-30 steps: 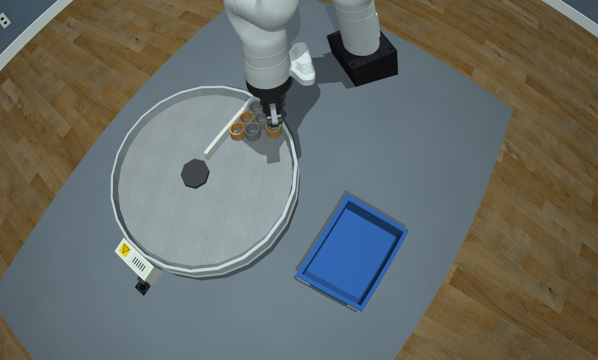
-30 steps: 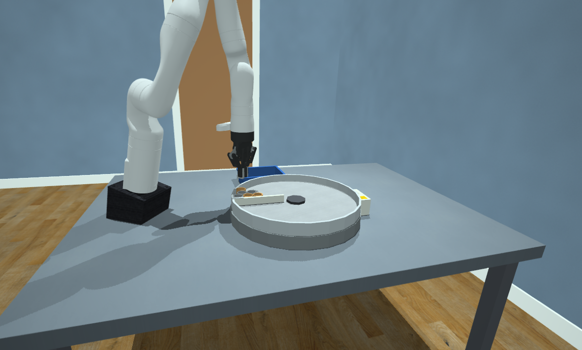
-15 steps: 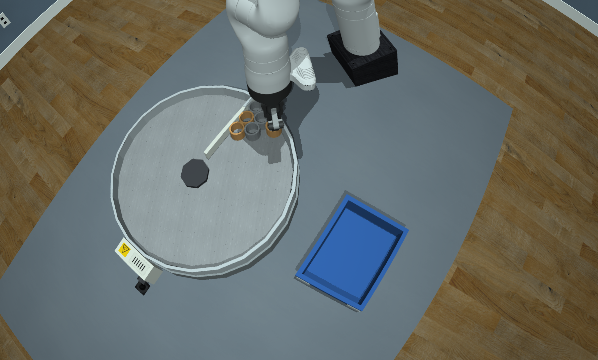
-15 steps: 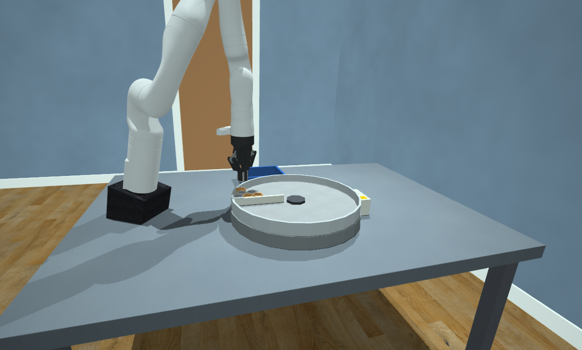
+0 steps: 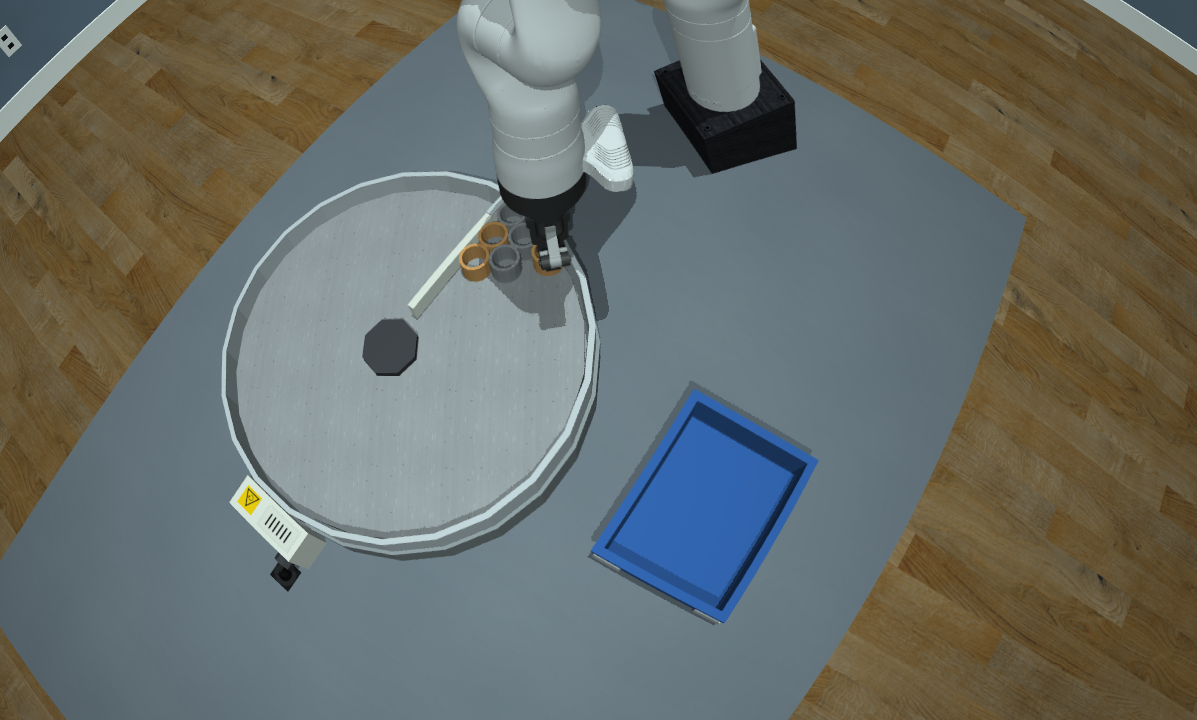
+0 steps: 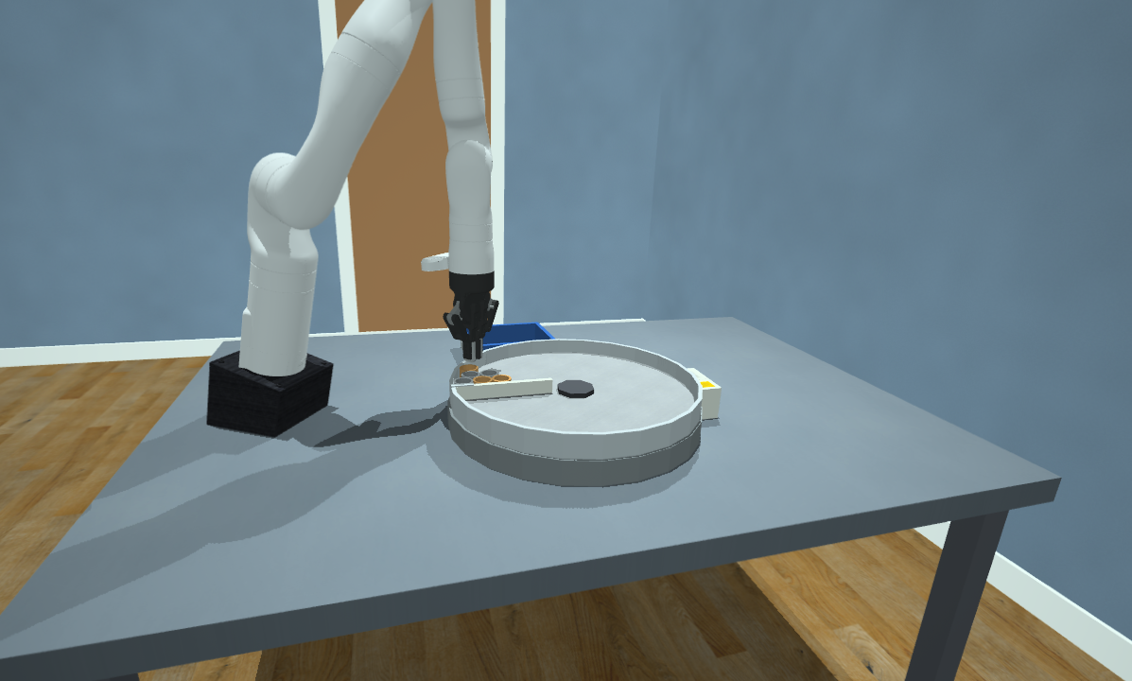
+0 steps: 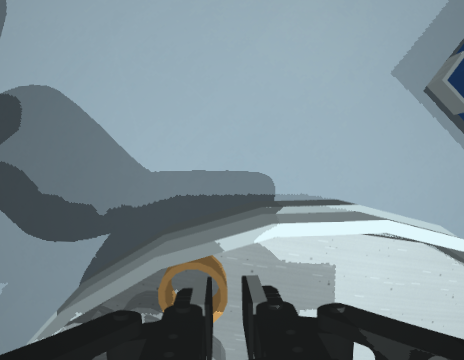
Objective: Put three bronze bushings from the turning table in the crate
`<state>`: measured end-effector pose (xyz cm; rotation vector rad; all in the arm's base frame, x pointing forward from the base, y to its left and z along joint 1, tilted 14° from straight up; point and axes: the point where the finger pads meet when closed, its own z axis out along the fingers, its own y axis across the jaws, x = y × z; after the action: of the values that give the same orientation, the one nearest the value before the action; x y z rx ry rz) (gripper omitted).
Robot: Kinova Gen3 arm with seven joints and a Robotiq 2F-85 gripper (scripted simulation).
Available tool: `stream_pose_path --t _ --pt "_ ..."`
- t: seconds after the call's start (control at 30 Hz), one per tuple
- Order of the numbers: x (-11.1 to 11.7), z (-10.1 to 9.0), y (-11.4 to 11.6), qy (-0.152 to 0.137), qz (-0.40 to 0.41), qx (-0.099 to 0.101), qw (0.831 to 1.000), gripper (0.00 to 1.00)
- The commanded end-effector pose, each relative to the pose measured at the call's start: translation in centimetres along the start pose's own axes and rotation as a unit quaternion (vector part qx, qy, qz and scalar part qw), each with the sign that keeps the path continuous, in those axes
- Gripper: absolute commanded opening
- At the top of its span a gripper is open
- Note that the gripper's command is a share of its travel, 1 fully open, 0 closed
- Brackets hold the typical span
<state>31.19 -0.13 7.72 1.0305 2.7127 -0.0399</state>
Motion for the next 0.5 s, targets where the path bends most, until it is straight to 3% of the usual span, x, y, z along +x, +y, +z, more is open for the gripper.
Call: stream_pose_path --t 0.0,0.47 --pt "-0.17 0.11 -0.29 0.0 0.004 0.002 1.0 0.14" --pt "-0.23 0.15 -0.41 0.0 0.006 0.004 1.0 0.14"
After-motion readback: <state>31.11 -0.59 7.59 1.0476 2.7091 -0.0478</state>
